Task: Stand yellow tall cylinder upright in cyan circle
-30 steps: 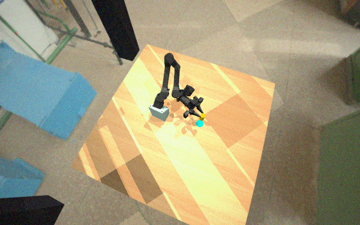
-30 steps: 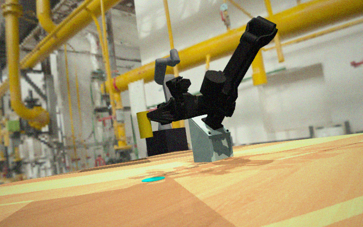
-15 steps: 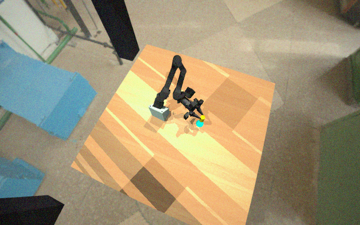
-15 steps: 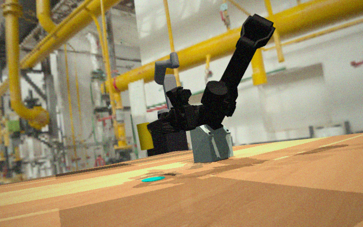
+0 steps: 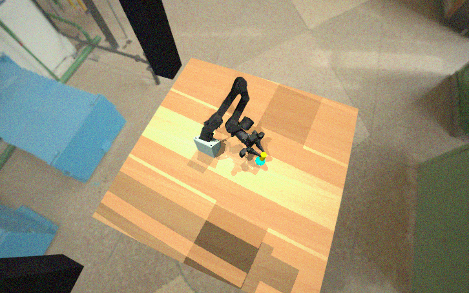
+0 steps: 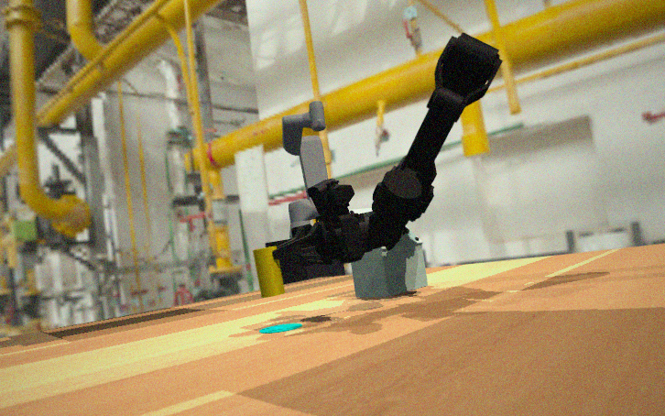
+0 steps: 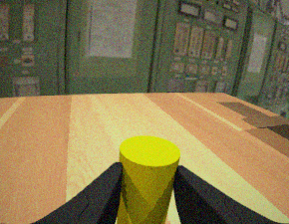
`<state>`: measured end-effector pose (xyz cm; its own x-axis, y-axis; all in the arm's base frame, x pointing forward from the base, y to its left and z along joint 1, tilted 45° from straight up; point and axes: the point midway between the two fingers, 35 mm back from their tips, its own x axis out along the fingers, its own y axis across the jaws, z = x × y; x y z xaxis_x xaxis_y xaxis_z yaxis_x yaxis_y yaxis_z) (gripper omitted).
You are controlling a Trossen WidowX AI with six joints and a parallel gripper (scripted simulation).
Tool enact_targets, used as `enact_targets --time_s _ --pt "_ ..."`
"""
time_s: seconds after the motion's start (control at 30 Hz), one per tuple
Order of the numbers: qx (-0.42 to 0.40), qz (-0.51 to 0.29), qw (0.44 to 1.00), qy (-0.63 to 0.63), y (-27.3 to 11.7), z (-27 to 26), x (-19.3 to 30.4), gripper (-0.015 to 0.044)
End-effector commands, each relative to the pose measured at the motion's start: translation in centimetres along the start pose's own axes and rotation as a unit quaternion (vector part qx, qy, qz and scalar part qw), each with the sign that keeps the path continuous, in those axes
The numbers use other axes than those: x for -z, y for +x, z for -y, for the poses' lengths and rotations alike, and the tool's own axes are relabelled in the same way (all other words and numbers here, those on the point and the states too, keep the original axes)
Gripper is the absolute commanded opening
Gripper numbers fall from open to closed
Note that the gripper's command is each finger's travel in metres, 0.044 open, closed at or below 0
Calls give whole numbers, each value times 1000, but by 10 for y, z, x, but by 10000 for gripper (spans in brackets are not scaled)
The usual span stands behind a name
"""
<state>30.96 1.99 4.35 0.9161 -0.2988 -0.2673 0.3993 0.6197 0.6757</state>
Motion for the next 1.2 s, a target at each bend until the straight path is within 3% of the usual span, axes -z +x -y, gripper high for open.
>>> enact_targets --time_s 0.0,0.97,1.17 --pt "0 3 1000 3 1 0 8 105" --pt "-1 0 1000 -2 -1 3 46 105" --pt "-1 0 1000 -2 -1 3 46 263"
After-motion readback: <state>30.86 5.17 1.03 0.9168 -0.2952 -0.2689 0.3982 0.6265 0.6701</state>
